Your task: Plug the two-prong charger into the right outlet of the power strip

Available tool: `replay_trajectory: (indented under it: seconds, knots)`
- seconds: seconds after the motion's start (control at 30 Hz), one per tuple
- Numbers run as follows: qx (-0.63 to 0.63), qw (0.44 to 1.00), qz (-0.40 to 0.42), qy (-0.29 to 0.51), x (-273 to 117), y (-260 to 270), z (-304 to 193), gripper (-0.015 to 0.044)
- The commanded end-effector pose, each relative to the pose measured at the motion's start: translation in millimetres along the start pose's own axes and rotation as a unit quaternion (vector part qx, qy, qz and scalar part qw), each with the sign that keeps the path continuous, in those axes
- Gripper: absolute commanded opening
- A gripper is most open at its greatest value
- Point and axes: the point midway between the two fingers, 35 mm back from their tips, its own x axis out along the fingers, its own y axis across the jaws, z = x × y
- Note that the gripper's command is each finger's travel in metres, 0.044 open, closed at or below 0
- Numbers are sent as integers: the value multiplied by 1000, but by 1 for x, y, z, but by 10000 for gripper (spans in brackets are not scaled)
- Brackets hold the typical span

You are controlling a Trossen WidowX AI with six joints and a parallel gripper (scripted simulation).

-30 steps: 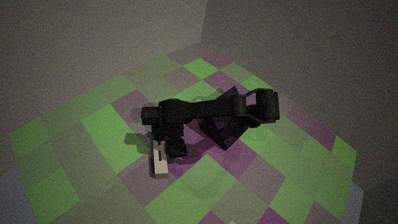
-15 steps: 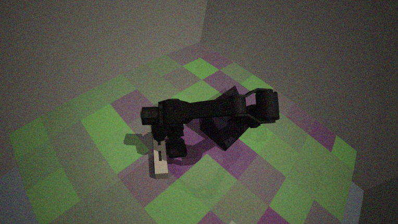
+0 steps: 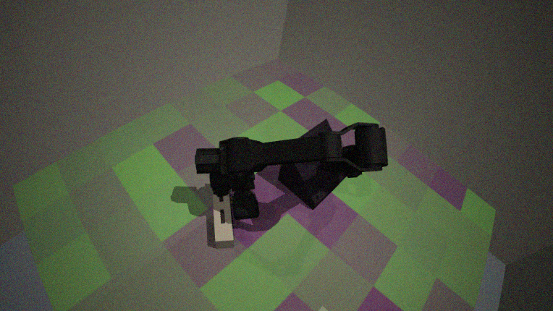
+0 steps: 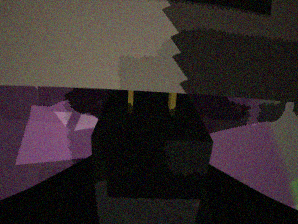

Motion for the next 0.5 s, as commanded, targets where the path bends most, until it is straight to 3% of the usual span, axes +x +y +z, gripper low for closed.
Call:
replay_trajectory:
  seconds: [0.0,0.47]
  knots:
    - [3,1000,0,2,1,-1,1,0]
    - [3,1000,0,2,0,-1,6,0]
